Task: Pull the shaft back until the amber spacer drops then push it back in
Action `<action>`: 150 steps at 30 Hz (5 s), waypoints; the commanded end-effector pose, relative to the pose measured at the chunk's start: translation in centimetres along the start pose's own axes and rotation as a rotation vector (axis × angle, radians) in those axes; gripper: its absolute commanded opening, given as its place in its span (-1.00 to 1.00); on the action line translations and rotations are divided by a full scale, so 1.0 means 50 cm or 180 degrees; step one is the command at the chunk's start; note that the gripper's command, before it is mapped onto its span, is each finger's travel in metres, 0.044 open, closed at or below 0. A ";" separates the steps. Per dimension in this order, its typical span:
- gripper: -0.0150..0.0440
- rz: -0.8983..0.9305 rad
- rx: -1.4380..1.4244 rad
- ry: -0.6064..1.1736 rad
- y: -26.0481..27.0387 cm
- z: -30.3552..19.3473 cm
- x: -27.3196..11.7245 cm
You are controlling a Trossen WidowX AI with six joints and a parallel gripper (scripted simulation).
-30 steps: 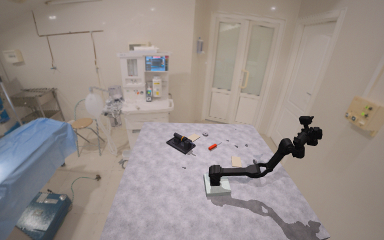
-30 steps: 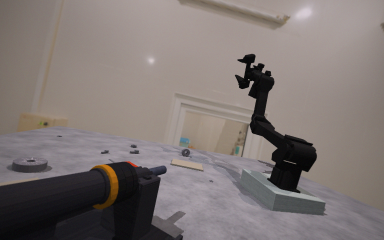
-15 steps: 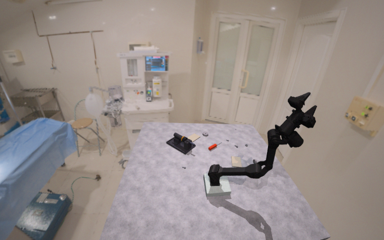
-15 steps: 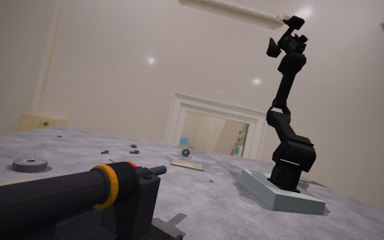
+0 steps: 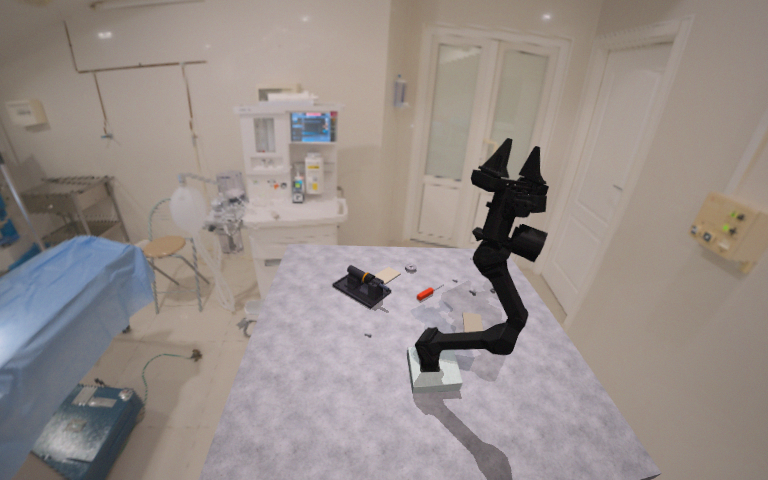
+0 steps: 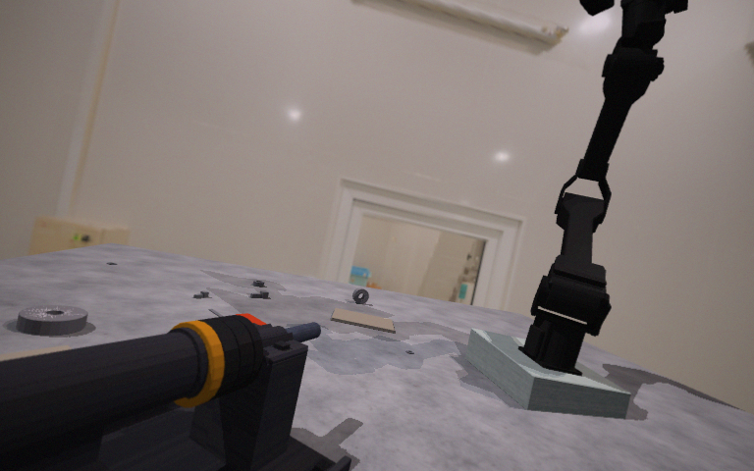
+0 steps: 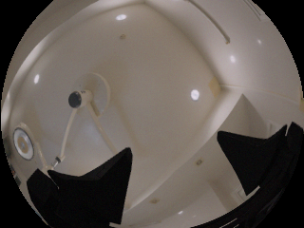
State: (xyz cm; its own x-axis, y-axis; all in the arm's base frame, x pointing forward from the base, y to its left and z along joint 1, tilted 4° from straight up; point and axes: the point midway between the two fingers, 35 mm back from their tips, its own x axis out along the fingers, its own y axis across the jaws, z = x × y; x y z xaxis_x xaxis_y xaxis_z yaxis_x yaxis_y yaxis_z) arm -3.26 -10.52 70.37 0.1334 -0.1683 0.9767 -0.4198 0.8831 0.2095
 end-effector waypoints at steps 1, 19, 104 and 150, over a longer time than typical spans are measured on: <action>1.00 0.0337 0.0292 0.0267 0.080 -0.093 -0.012; 1.00 0.0727 0.1952 0.2541 0.239 -0.629 -0.241; 1.00 -0.8649 0.5048 0.2478 -0.216 -0.901 -1.227; 1.00 -0.8646 0.5062 0.2478 -0.185 -0.966 -1.270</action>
State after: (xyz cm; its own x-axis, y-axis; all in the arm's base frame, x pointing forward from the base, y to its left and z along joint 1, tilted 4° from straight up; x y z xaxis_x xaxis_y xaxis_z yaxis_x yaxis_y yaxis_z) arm 35.43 13.20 4.14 0.5065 0.7211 -0.4727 0.7986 -0.5991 -0.0582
